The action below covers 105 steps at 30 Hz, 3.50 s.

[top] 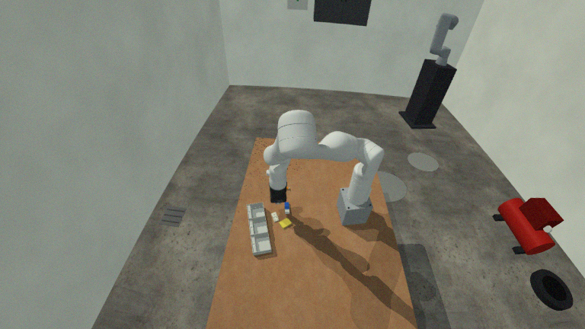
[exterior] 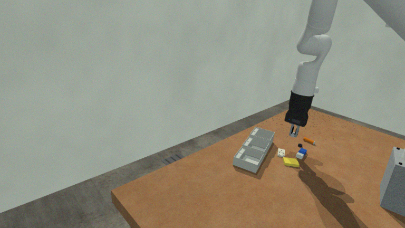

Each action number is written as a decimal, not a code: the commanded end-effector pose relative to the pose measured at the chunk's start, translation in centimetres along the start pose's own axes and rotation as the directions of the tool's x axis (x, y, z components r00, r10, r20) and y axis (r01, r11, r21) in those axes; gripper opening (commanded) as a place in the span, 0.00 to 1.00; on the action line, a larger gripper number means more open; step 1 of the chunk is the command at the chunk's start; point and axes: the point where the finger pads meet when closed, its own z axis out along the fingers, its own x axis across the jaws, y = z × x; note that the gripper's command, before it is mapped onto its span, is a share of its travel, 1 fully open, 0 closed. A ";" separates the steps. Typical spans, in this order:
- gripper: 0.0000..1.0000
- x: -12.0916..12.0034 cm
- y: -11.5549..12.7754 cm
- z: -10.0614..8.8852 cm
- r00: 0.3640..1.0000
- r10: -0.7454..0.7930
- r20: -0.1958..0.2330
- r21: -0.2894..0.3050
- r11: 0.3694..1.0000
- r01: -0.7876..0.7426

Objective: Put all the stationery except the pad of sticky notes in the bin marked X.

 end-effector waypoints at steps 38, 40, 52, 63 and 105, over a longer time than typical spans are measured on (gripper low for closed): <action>0.32 -9.9 10.9 0.0 0.992 -0.125 0.001 0.001 0.992 0.125; 0.32 -9.9 10.8 0.0 0.992 -0.126 0.002 0.001 0.992 0.126; 0.32 -10.0 10.8 1.6 0.992 -0.122 0.005 0.000 0.992 0.122; 0.32 -10.1 10.8 3.5 0.992 -0.124 0.007 0.000 0.992 0.124; 0.62 -9.7 10.6 5.1 0.993 -0.119 0.001 -0.001 0.993 0.119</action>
